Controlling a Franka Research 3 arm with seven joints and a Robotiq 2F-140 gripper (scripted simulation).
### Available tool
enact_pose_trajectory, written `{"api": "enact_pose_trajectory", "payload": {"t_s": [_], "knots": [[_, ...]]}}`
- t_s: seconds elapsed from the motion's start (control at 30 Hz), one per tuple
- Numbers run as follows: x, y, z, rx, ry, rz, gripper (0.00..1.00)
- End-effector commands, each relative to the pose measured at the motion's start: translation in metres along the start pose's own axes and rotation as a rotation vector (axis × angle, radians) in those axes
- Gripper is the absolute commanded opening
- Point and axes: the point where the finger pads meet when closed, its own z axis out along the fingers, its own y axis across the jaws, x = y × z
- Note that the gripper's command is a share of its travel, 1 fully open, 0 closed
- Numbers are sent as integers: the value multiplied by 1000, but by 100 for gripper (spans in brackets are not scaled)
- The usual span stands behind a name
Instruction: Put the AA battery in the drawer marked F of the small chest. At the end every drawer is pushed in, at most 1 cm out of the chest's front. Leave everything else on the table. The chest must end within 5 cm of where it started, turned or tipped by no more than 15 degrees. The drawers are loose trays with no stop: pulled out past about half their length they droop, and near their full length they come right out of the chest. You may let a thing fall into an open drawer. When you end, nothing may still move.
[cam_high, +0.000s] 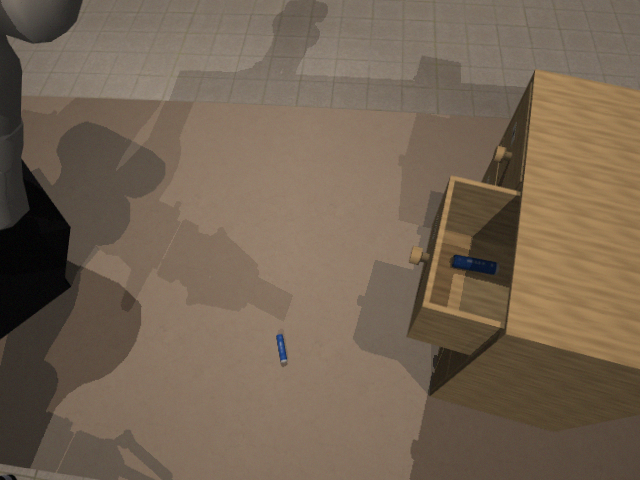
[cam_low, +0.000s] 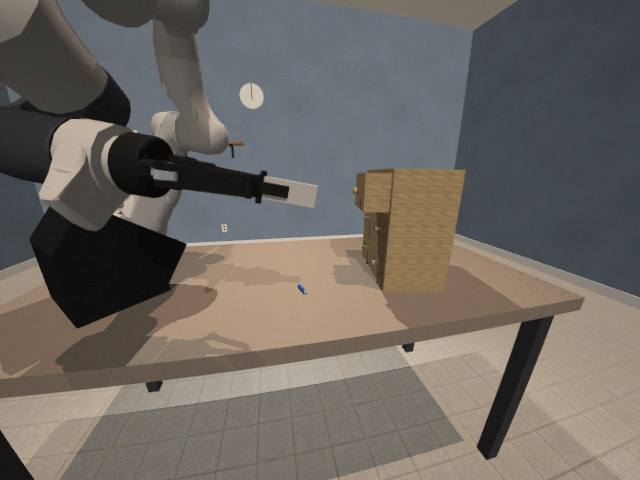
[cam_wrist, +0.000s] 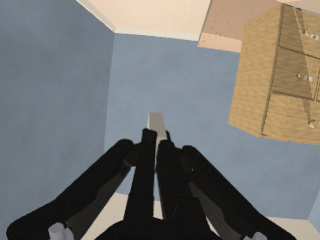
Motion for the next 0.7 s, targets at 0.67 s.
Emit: {"api": "enact_pose_trajectory", "payload": {"t_s": [0.67], "knots": [[-1,12,3,1,-5,-3,0]]}}
